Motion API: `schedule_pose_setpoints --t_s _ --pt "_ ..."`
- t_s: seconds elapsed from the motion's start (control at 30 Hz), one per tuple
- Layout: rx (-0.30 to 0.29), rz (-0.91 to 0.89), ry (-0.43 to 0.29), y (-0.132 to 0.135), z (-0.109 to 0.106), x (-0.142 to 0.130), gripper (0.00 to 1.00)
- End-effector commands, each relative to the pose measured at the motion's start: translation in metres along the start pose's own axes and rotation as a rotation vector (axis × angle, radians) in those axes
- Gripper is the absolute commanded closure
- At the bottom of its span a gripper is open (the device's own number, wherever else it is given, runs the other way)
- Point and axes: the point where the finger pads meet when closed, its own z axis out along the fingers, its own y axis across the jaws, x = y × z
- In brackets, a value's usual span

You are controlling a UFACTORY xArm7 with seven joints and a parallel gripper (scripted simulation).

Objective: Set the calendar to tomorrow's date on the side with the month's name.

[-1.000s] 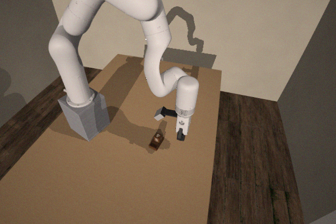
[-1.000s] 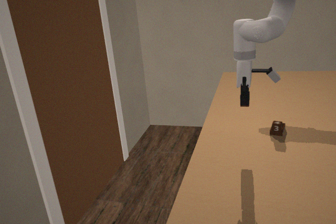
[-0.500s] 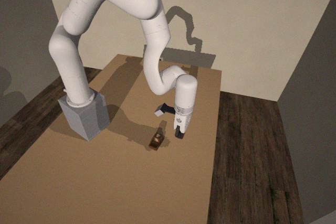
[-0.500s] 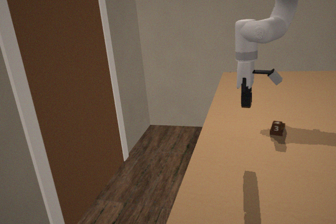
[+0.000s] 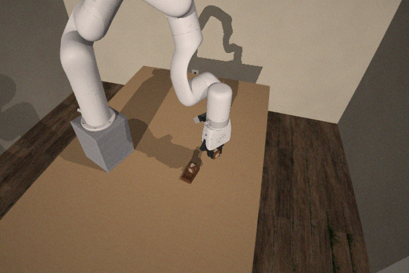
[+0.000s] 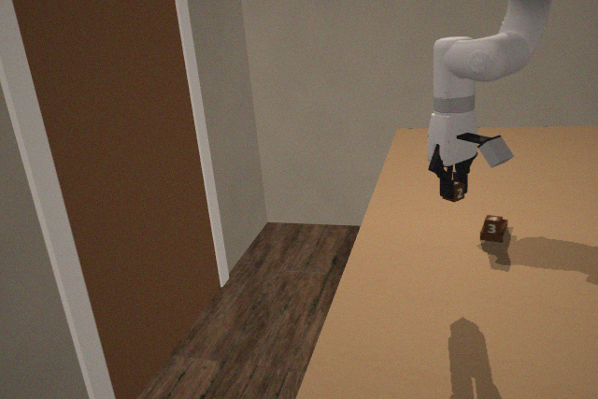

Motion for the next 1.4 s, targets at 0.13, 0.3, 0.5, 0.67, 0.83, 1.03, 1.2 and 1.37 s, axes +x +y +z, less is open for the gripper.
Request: schedule_pose_setpoints --t_s 0.13,0.3,0.5,0.67,0.83,1.03,1.2,1.37 --pt "0.012 0.333 -0.008 0.005 -0.001 0.026 0.71" --pt "0.012 0.466 -0.010 0.006 0.000 0.037 0.71" --pt "0.009 0.720 -0.013 0.007 -0.001 0.057 0.71" --pt "0.004 0.937 -0.017 0.007 -0.001 0.073 0.71" --pt "0.001 1.043 -0.018 0.007 -0.002 0.081 0.71" --pt "0.000 1.094 -0.019 0.007 -0.002 0.085 0.71" --pt "0.000 1.094 -0.019 0.007 -0.002 0.085 0.71" --pt "0.000 1.094 -0.019 0.007 -0.002 0.085 0.71"
